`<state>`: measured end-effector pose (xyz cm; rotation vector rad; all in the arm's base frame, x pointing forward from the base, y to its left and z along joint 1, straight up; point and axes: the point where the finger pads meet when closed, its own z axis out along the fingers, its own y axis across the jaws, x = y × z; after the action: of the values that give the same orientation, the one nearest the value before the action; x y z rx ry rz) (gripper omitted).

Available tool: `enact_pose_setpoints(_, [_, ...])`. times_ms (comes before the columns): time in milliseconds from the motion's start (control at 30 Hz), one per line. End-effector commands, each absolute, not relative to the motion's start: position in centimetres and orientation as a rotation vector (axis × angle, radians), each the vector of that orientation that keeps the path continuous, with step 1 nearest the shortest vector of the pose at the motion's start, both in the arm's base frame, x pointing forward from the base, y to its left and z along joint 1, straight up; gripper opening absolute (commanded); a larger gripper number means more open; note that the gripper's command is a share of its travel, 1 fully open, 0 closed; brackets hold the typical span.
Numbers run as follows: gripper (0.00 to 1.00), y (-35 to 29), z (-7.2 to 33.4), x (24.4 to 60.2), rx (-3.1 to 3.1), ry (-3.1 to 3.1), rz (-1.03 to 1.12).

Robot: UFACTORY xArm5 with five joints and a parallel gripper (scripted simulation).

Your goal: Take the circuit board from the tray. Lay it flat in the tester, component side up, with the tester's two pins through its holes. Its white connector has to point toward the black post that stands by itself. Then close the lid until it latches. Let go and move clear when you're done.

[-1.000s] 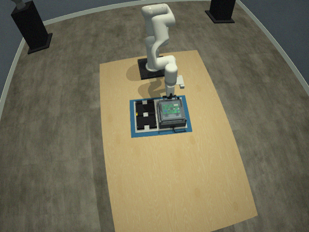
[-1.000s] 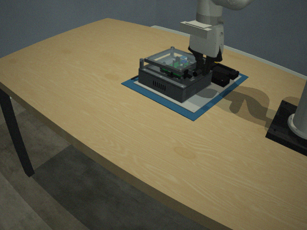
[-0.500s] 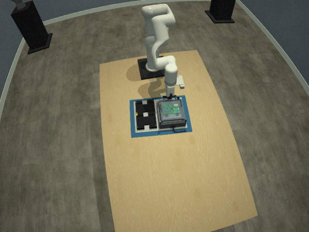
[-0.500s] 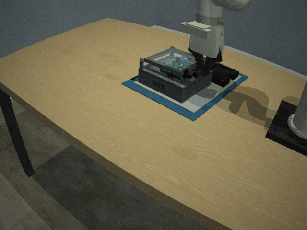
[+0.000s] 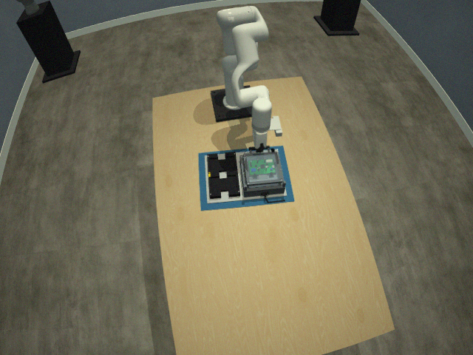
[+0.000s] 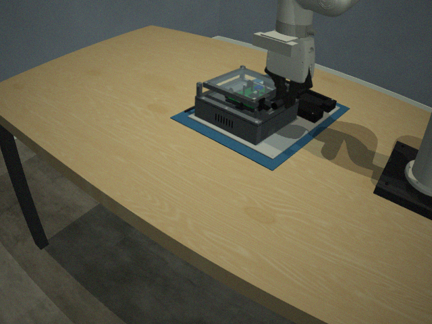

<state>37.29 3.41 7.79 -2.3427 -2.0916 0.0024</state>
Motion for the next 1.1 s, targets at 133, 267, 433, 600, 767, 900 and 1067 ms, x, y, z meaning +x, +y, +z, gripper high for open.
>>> enact_pose_setpoints(133, [0.00,3.41,7.76,37.38,-2.344,-2.092,-0.001])
enact_pose_setpoints(267, [0.00,3.41,7.68,37.38,-2.344,-2.092,-0.001])
enact_pose_setpoints(433, [0.24,3.41,7.68,37.38,-2.344,-2.092,-0.001])
enact_pose_setpoints(600, [0.24,3.41,7.68,37.38,-2.344,-2.092,-0.001])
enact_pose_setpoints(767, [0.24,3.41,7.69,37.38,-2.344,-2.092,-0.001])
enact_pose_setpoints(900, [0.24,3.41,7.80,37.38,-2.344,-2.092,-0.001])
enact_pose_setpoints(1067, [0.24,3.41,8.24,37.38,-2.344,-2.092,-0.001])
